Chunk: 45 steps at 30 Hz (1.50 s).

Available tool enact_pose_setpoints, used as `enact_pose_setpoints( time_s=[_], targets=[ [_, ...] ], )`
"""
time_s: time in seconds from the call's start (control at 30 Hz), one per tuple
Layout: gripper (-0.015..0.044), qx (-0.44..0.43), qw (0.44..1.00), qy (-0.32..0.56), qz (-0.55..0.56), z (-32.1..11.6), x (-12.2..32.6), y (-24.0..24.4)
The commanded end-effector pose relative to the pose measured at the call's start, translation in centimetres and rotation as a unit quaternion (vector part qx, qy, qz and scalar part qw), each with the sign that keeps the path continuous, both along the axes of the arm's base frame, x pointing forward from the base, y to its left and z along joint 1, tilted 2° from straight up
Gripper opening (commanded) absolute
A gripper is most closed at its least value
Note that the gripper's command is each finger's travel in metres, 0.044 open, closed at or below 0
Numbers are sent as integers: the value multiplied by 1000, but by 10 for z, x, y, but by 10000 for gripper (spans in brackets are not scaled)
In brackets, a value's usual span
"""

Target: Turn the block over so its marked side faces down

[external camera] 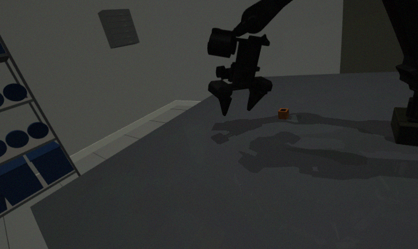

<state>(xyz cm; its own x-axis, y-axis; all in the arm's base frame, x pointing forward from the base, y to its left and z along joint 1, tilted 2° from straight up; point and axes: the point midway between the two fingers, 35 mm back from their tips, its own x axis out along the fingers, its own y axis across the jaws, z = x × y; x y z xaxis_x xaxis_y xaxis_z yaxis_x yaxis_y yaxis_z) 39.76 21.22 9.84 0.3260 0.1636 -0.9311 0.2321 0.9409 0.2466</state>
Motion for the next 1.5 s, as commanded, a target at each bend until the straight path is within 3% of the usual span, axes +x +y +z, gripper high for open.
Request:
enact_pose_setpoints(
  time_s=[0.0, 0.3, 0.57, 0.73, 1.47],
  targets=[
    [440, -54, 996, 31, 67, -4, -3, -63],
    [440, -108, 963, 124, 216, -12, -35, -192],
    [440, -108, 962, 126, 219, -12, -36, -199],
    [440, -108, 962, 126, 219, -47, -36, -198],
    [440, -108, 962, 126, 219, -81, -34, -197]
  ],
)
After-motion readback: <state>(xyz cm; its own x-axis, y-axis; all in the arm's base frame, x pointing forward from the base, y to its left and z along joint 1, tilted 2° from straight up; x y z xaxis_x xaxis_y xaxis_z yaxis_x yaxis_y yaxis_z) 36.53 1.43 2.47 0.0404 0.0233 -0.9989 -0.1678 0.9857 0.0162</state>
